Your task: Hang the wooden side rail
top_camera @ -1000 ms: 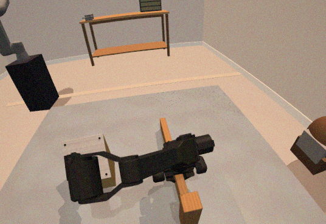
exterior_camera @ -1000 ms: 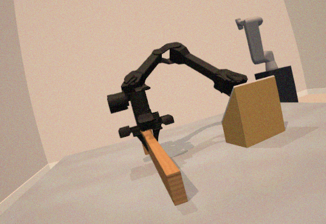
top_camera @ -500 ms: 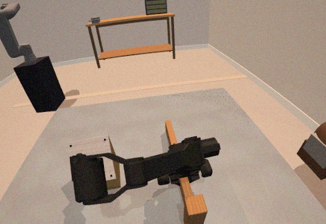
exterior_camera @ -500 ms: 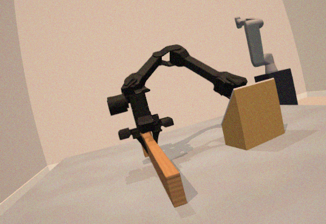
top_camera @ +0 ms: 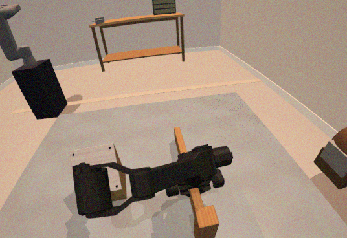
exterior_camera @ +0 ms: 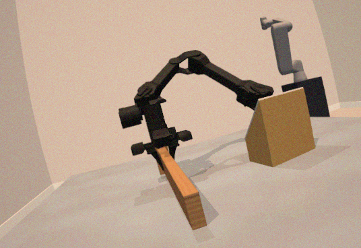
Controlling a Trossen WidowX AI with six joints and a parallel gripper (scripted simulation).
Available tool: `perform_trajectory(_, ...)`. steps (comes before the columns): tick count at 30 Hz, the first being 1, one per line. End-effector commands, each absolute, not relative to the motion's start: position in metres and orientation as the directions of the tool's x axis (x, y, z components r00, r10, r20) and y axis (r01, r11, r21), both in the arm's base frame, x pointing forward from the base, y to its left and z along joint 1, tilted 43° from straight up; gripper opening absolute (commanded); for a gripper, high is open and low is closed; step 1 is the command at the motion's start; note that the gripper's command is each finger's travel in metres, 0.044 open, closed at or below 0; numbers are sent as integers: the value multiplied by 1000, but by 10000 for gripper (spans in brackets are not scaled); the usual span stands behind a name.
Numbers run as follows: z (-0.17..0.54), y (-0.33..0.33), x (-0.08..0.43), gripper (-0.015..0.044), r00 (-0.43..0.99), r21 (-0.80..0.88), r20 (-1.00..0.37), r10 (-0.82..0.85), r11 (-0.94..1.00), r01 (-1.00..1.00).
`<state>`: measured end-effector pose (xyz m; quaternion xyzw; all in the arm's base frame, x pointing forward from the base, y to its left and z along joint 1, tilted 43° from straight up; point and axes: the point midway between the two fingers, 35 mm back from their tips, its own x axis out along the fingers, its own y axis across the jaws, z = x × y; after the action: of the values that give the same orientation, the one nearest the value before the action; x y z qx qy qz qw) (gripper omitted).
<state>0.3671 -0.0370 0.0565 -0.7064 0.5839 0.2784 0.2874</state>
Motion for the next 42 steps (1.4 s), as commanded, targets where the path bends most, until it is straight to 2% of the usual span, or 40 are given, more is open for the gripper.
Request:
perform_trajectory(1, 60, -36, 369, 0, 173, -87, -728, -663, -162, -983)
perform_trajectory(42, 63, -39, 368, 0, 173, -86, -728, -663, -162, -983)
